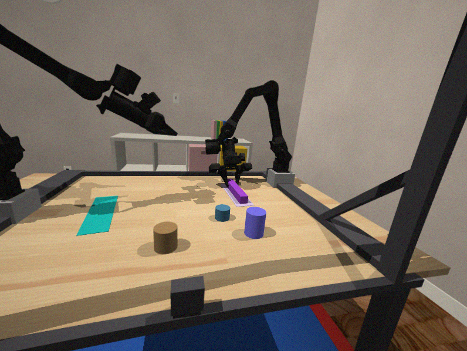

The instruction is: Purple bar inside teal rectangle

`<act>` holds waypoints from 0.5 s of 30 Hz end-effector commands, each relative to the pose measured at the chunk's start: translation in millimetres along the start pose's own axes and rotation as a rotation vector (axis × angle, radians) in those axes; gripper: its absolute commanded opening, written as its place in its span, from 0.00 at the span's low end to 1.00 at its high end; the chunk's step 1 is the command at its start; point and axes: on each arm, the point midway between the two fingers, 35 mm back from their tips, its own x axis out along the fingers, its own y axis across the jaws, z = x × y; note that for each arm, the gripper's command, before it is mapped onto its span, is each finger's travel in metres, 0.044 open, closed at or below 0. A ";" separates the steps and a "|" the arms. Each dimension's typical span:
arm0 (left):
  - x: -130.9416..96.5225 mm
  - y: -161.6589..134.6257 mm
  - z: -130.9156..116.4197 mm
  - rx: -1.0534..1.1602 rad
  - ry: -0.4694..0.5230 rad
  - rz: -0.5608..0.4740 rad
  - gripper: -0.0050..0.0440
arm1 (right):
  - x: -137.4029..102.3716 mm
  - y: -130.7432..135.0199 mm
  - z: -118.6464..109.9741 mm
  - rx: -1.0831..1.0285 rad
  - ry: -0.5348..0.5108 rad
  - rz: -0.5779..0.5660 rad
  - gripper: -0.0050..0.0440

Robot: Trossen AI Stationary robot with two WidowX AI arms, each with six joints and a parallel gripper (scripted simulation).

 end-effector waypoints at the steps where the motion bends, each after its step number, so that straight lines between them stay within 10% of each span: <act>1: -4.9 0.5 12.0 0.001 -0.034 0.002 1.00 | 2.6 -8.1 1.7 -0.007 0.001 -0.025 0.46; 10: -4.9 0.5 12.0 0.001 -0.034 0.002 1.00 | -0.5 -10.7 1.4 -0.015 0.007 -0.038 0.38; 15: -4.9 0.5 12.0 0.001 -0.034 0.002 1.00 | -16.7 -14.1 9.7 -0.023 0.008 -0.055 0.14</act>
